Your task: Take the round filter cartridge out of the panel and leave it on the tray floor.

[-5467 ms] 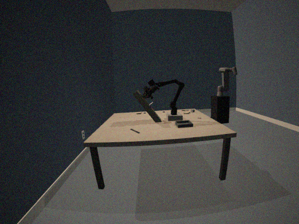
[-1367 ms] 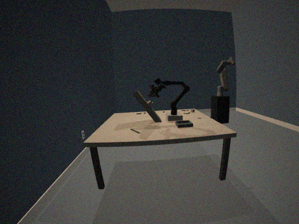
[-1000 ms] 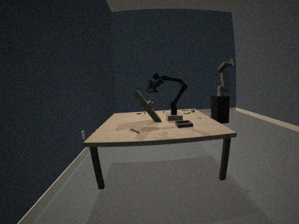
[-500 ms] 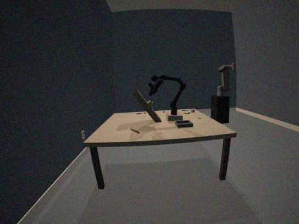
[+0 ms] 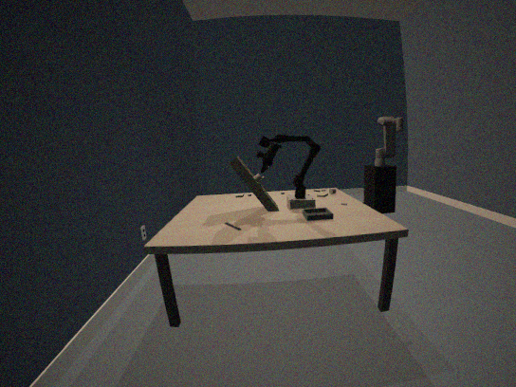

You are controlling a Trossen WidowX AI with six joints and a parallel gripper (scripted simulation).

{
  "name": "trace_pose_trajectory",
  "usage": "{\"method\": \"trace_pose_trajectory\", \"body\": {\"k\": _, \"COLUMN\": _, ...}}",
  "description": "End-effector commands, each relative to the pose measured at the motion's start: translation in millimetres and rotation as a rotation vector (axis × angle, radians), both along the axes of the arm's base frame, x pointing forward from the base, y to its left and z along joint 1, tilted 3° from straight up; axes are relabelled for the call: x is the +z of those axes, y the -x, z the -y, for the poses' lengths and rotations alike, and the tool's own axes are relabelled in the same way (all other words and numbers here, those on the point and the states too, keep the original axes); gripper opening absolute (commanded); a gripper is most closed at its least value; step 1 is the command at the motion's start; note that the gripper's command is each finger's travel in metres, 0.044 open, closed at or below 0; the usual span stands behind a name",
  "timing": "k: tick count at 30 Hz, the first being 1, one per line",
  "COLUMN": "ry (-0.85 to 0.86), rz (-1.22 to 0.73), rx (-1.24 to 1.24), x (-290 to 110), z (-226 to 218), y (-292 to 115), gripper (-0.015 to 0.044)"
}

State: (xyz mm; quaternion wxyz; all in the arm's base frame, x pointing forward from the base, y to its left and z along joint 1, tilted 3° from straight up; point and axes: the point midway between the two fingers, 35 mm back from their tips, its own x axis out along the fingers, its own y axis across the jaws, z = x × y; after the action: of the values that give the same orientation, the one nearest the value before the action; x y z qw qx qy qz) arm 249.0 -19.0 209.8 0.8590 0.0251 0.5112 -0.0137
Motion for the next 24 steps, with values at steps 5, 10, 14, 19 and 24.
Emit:
{"method": "trace_pose_trajectory", "body": {"k": 5, "ry": 0.007, "rz": -0.003, "rx": 0.004, "x": -11.6, "z": 0.7, "y": -6.7, "gripper": 0.0305}}
{"method": "trace_pose_trajectory", "body": {"k": 10, "ry": 0.007, "rz": -0.003, "rx": 0.004, "x": -18.7, "z": 0.7, "y": -10.5, "gripper": 0.0305}}
{"method": "trace_pose_trajectory", "body": {"k": 14, "ry": 0.007, "rz": -0.003, "rx": 0.004, "x": -24.5, "z": 0.7, "y": -13.3, "gripper": 0.0305}}
{"method": "trace_pose_trajectory", "body": {"k": 19, "ry": 0.006, "rz": -0.002, "rx": 0.004, "x": -31.7, "z": 0.6, "y": -16.6, "gripper": 0.0305}}
{"method": "trace_pose_trajectory", "body": {"k": 24, "ry": 0.004, "rz": 0.000, "rx": 0.007, "x": -32.2, "z": -0.1, "y": -16.6, "gripper": 0.0278}}
